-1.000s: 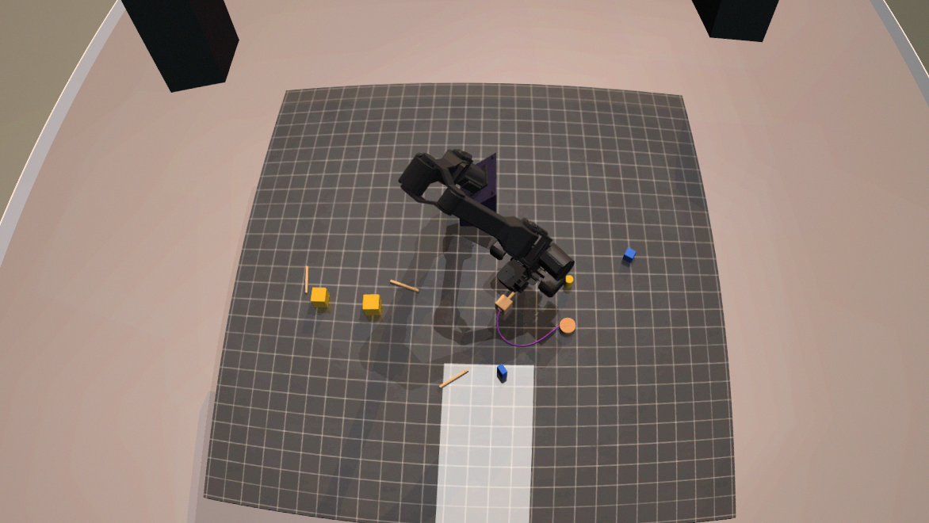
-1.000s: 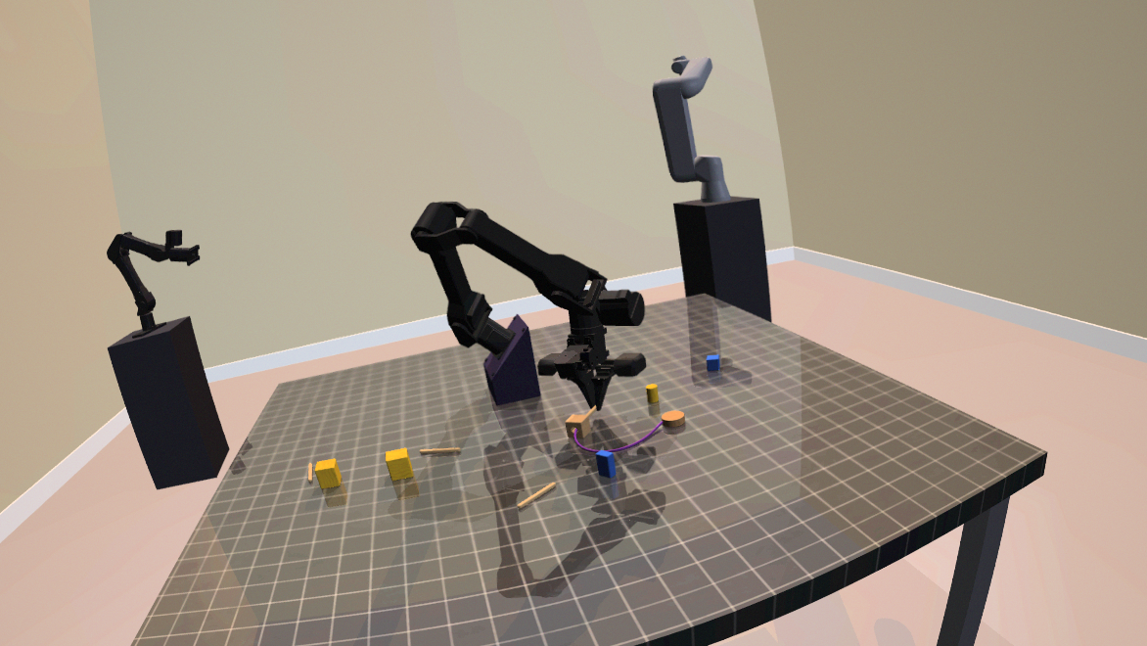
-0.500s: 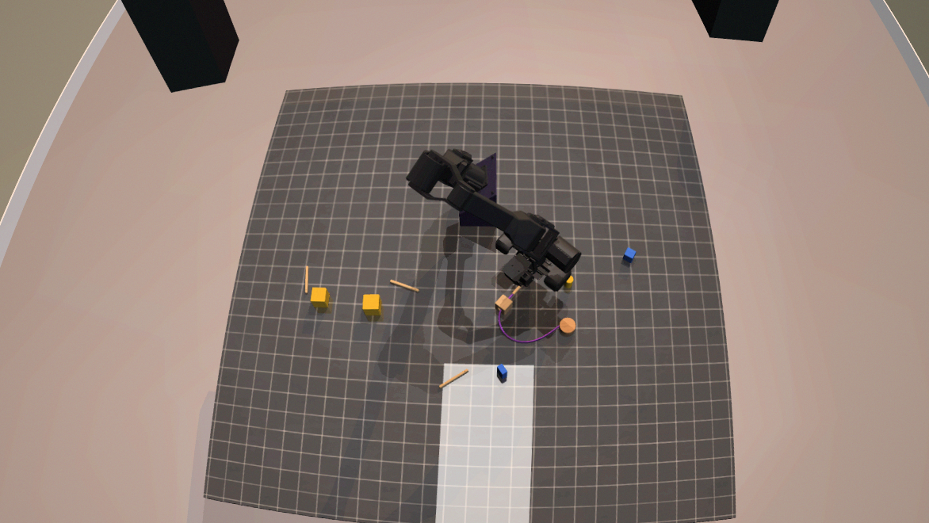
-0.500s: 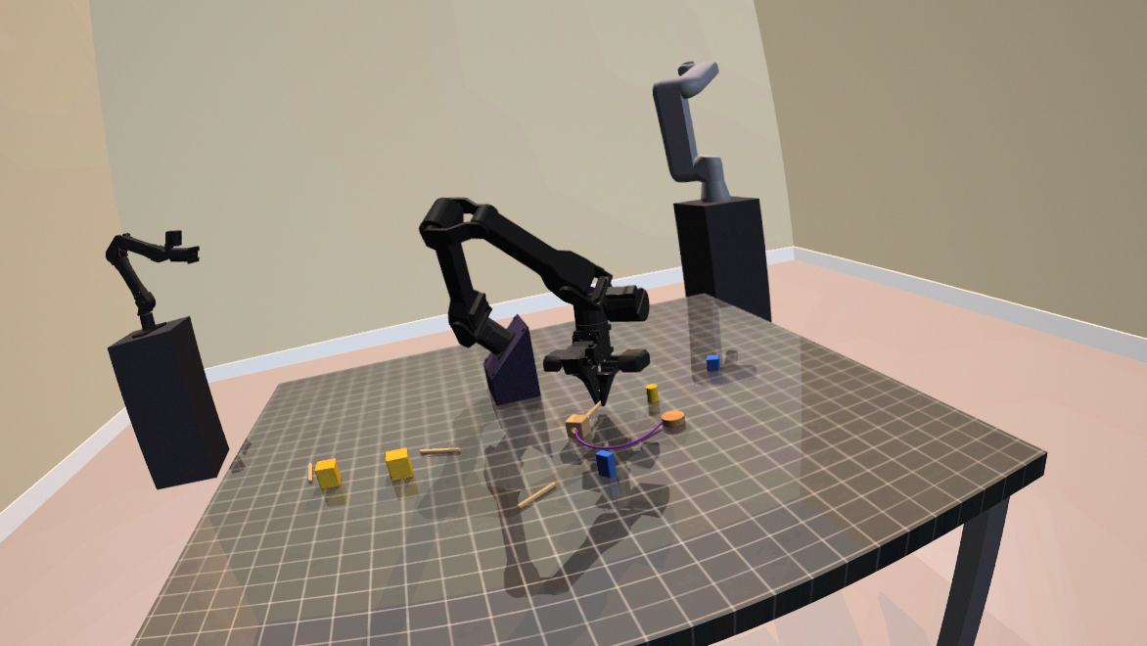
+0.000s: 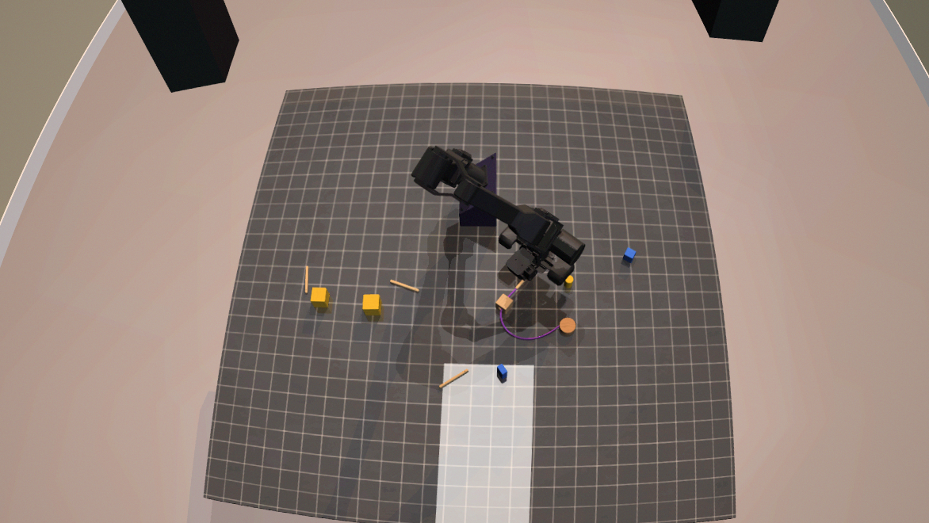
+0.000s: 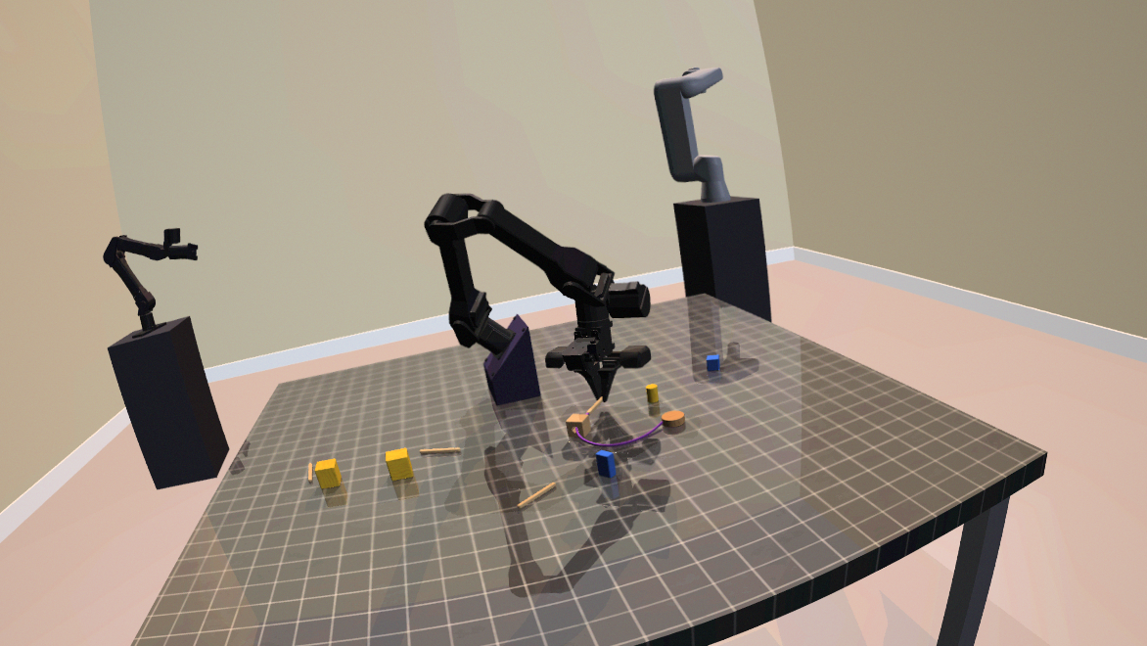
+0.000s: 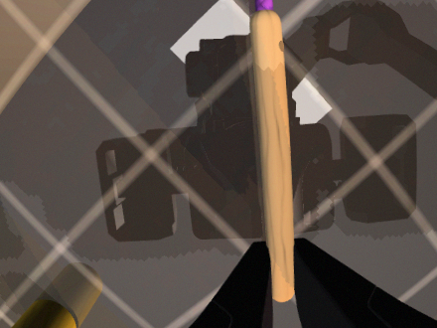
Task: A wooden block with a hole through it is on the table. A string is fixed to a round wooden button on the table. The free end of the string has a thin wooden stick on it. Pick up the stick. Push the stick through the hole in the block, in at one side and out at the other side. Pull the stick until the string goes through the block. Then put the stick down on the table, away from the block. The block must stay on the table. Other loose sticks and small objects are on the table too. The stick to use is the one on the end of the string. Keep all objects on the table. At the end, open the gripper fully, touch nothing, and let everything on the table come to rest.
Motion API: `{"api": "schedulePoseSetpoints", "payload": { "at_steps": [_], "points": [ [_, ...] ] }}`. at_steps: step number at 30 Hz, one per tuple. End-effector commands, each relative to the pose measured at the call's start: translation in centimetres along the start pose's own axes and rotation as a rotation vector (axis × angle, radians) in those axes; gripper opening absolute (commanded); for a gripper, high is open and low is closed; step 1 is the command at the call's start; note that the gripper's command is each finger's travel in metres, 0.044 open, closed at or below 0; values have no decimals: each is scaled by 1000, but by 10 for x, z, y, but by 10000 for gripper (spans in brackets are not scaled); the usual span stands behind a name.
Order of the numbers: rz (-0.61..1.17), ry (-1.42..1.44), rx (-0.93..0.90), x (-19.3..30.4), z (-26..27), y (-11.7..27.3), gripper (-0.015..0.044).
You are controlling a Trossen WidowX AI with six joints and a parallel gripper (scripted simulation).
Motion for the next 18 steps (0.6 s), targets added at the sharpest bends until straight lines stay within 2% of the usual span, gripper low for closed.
{"api": "schedulePoseSetpoints", "payload": {
  "at_steps": [1, 8, 16, 18],
  "points": [
    [3, -1, 0, 6, 0, -3, 0],
    [3, 0, -3, 15, 0, -11, 0],
    [-1, 6, -1, 12, 1, 0, 210],
    [2, 8, -2, 9, 3, 29, 210]
  ]
}}
Point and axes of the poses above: the point midway between the two fingers, 35 mm back from their tips, its own y axis back along the fingers, its own z axis across the jaws, x = y × z, the point moved 5 cm from there along y, back along the fingers, and after that the axes turned 2 degrees about y, right-handed, at the moved point
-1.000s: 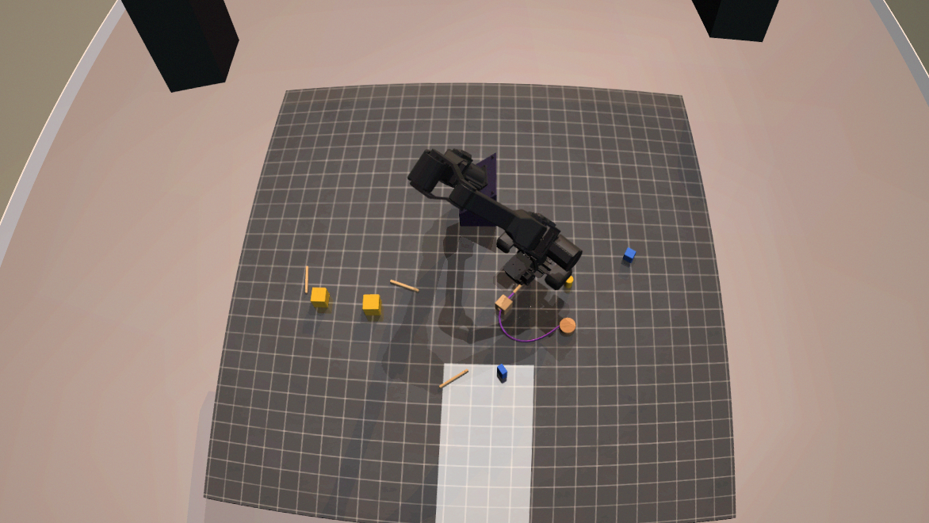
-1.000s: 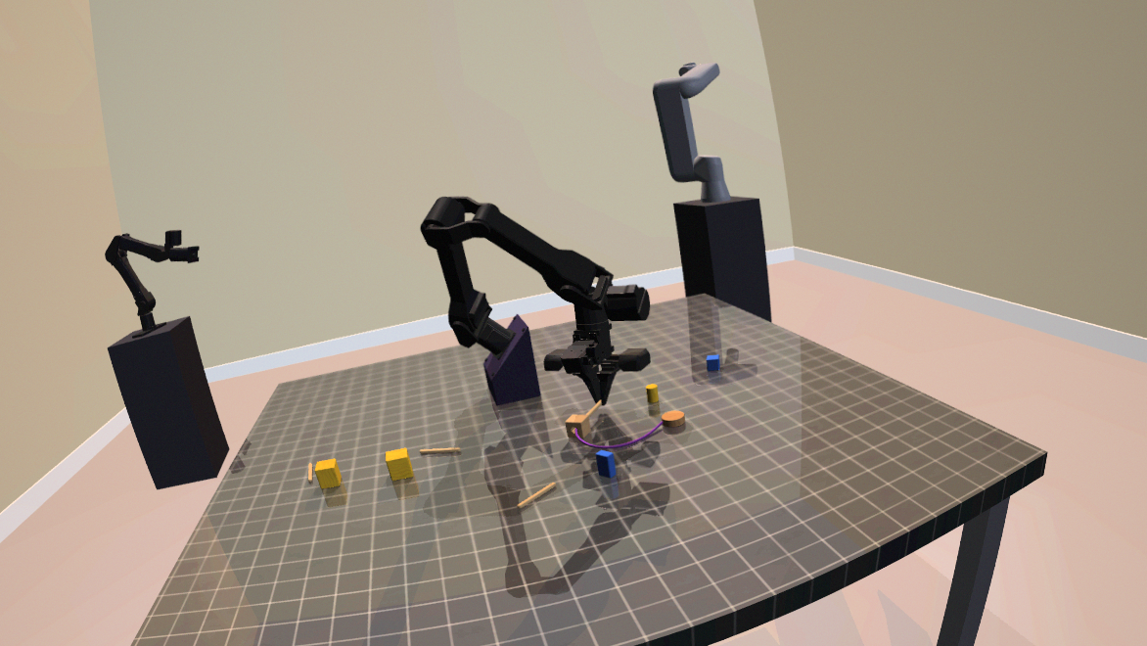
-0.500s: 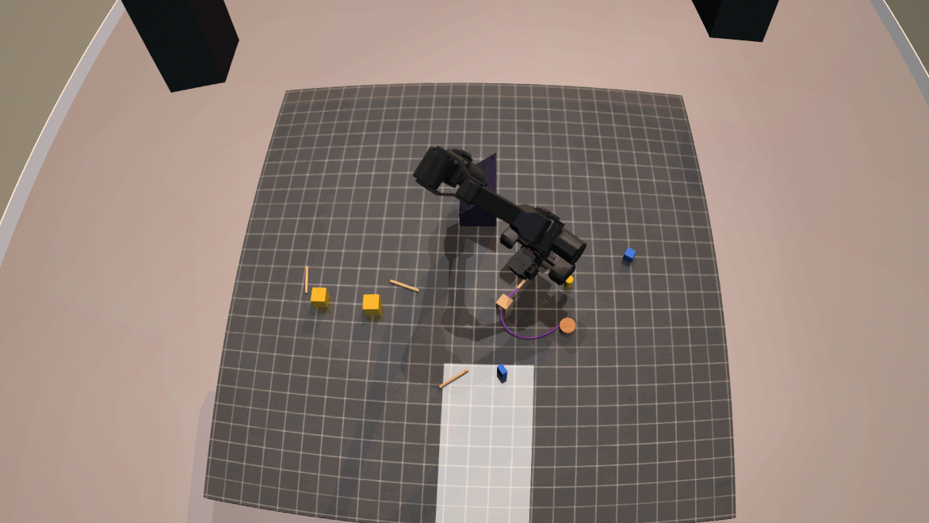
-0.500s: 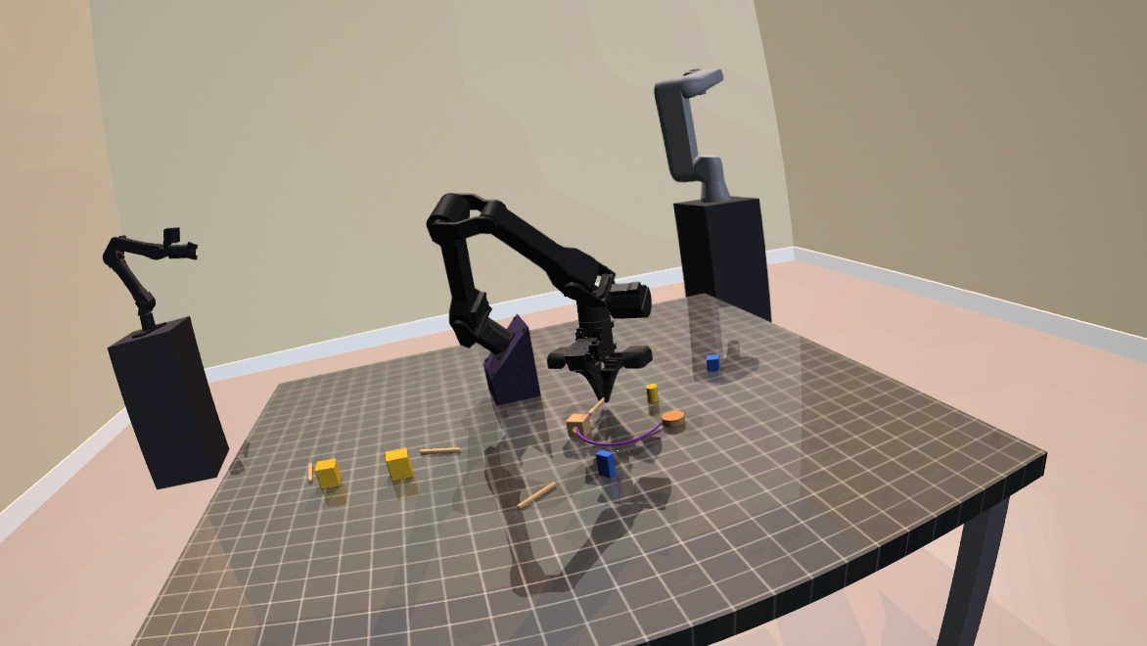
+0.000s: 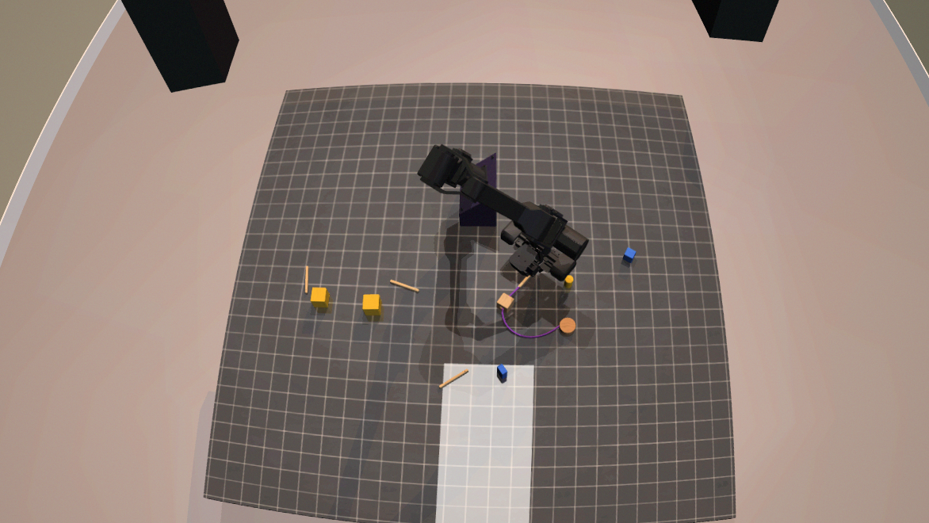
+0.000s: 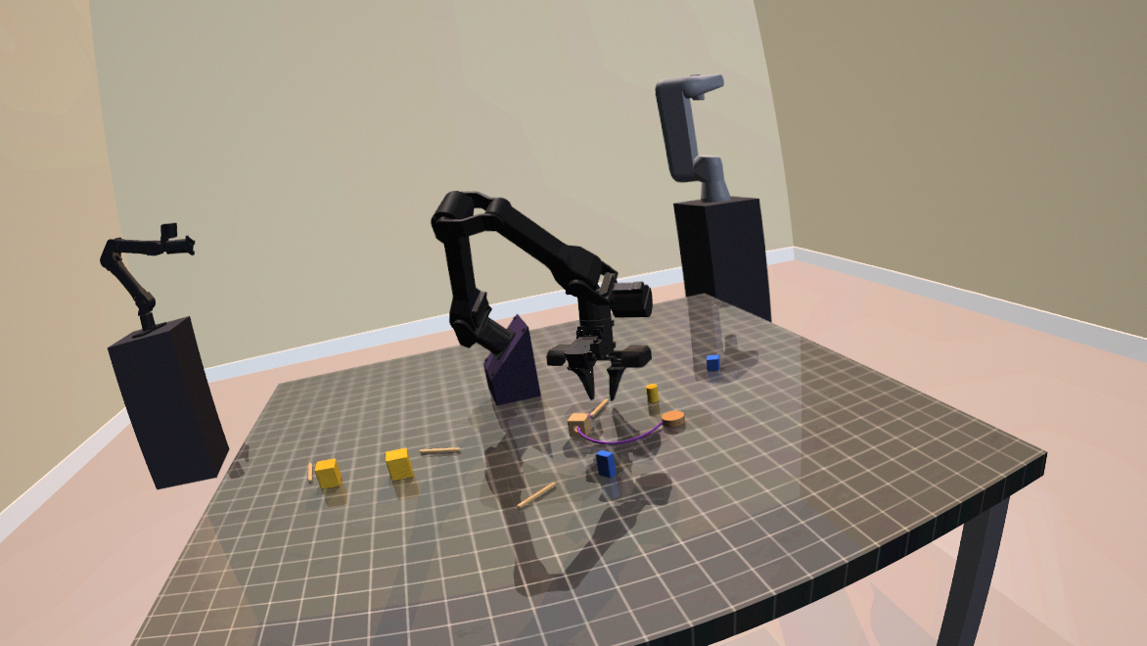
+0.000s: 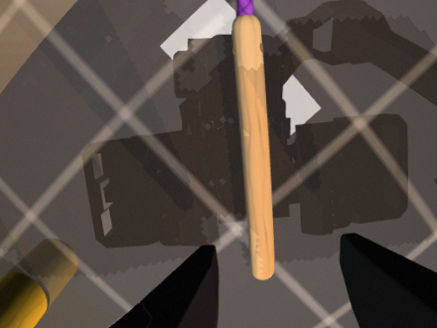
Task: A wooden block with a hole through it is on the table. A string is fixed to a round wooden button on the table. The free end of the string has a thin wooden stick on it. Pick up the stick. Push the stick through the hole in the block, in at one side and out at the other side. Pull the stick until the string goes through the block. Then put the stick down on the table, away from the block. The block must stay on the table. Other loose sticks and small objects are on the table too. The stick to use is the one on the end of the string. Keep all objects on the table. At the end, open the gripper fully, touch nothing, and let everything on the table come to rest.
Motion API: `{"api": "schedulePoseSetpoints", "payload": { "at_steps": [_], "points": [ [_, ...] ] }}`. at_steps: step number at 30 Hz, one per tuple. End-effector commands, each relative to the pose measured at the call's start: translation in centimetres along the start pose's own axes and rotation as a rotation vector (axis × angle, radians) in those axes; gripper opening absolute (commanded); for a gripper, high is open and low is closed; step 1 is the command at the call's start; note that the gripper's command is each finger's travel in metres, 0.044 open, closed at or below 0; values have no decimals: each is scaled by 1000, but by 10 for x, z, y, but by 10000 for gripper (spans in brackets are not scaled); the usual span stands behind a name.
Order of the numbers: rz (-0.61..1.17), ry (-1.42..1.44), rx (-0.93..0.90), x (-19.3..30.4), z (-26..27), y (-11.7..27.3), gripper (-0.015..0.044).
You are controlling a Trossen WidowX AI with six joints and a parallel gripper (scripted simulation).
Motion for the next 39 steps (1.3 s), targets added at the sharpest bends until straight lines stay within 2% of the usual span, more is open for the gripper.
{"api": "schedulePoseSetpoints", "payload": {
  "at_steps": [1, 3, 9, 15, 18, 39],
  "points": [
    [-1, -7, -23, -4, 3, 46, 210],
    [-1, -7, -22, -5, 1, 68, 210],
    [-1, -7, -21, -5, 0, 70, 210],
    [-7, -10, -41, -6, 3, 71, 368],
    [-6, -8, -37, -8, 2, 92, 440],
    [-11, -6, -45, -8, 3, 93, 440]
  ]
}}
Point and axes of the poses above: the point midway between the two fingers, 35 mm back from their tips, its own y axis back along the fingers, its own z axis across the jaws, x = y × z, the point moved 5 cm from there along y, back along the fingers, and after that the axes turned 2 degrees about y, right-handed, at the moved point
